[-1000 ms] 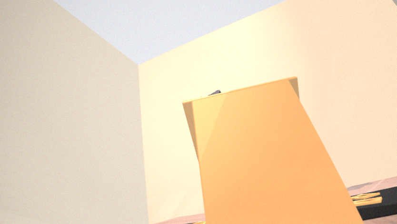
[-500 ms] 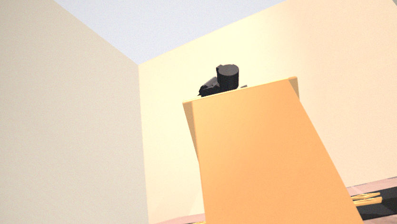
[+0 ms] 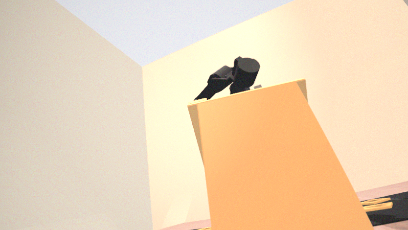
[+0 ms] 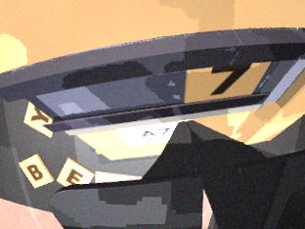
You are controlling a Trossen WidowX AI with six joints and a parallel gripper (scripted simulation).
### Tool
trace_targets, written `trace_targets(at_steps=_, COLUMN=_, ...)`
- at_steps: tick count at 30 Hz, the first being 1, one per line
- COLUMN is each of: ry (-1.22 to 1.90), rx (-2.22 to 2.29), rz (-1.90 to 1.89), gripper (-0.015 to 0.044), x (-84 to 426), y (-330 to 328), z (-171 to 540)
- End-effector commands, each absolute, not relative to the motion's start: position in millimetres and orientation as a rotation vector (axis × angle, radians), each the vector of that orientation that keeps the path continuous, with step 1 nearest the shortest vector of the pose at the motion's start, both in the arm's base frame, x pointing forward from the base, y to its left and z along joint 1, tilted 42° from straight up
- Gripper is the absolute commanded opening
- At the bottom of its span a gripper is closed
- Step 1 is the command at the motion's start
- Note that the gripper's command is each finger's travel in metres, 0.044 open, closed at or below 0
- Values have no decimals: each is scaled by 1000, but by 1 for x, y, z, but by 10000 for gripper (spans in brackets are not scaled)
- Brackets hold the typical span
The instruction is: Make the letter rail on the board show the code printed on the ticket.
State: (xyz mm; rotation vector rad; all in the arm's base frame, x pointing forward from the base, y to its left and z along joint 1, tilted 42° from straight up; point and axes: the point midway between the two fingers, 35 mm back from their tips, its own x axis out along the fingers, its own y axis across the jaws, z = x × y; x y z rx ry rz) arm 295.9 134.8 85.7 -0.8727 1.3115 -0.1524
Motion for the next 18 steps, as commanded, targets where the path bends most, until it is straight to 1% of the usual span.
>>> trace_targets(at_steps=1, ry=1316, rx=-879, rz=-162, gripper=0, x=297, y=134, z=83)
trace_targets(at_steps=18, ry=1316, rx=-879, rz=-162, gripper=0, x=303, y=133, z=77)
